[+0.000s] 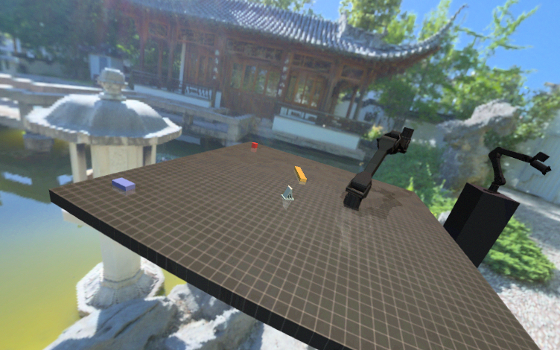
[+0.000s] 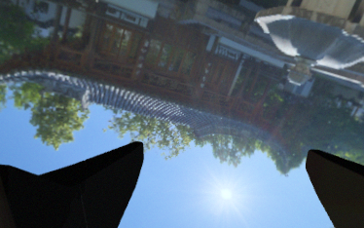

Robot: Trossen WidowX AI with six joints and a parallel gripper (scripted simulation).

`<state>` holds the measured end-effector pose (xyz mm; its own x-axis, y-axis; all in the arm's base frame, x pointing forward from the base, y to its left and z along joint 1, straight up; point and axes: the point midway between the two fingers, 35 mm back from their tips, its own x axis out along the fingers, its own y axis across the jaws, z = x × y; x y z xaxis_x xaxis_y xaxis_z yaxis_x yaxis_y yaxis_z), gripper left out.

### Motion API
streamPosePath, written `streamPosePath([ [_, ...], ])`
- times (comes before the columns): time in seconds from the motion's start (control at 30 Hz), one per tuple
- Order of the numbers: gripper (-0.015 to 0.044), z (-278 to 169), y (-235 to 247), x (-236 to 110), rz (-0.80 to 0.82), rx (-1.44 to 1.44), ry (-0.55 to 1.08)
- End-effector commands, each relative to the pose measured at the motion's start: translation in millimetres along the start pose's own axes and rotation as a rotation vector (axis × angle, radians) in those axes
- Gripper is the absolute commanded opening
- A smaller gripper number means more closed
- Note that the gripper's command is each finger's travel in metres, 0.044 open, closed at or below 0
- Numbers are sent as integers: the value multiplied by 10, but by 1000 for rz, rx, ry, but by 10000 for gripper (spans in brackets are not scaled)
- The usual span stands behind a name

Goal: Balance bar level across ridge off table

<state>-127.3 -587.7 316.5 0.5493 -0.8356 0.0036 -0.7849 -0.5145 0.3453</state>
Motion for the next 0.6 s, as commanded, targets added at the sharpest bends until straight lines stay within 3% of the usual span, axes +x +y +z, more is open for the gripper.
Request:
streamPosePath([
  [0.0,374,0,-10,10,-1,-2,-1],
  [0.1,315,-4,-149,144,-19,-24,-16],
  [0.57,315,-25,-1114,804,-157,-184,-118],
])
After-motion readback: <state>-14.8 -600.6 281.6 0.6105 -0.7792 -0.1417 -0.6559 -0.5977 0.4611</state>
